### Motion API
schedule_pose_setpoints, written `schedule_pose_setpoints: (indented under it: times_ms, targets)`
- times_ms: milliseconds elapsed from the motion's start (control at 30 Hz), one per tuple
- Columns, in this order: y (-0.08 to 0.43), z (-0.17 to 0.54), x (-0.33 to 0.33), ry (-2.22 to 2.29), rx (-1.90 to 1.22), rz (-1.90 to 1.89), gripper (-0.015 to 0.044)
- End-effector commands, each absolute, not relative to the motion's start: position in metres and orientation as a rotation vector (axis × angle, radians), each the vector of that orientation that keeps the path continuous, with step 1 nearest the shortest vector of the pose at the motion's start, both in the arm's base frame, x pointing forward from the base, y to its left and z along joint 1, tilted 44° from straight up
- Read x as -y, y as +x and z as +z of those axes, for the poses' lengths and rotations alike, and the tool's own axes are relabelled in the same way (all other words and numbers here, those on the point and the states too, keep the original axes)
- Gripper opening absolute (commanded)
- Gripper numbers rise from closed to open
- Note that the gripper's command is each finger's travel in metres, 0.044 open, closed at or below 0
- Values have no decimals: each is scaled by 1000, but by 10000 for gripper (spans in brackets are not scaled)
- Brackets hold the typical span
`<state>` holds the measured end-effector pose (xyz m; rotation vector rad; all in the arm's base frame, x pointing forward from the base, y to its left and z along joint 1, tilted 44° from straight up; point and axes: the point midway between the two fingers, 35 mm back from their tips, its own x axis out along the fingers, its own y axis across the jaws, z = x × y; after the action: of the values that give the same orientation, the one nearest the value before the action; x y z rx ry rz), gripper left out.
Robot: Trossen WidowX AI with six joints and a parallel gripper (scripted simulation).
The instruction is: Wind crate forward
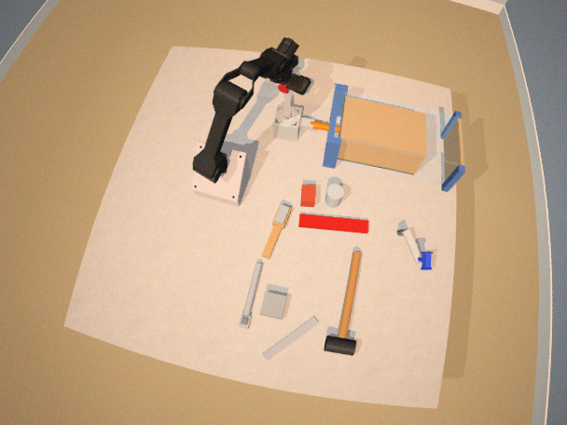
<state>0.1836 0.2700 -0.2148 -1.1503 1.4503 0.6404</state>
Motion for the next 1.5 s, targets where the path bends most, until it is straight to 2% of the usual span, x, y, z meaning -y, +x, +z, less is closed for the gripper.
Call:
schedule_pose_setpoints:
  times_ms: [0,1467]
  targets:
    - [161,-211,-265,-1158,-1490,664,0]
    - [110,-178,-235,-1159,-1496,665,0]
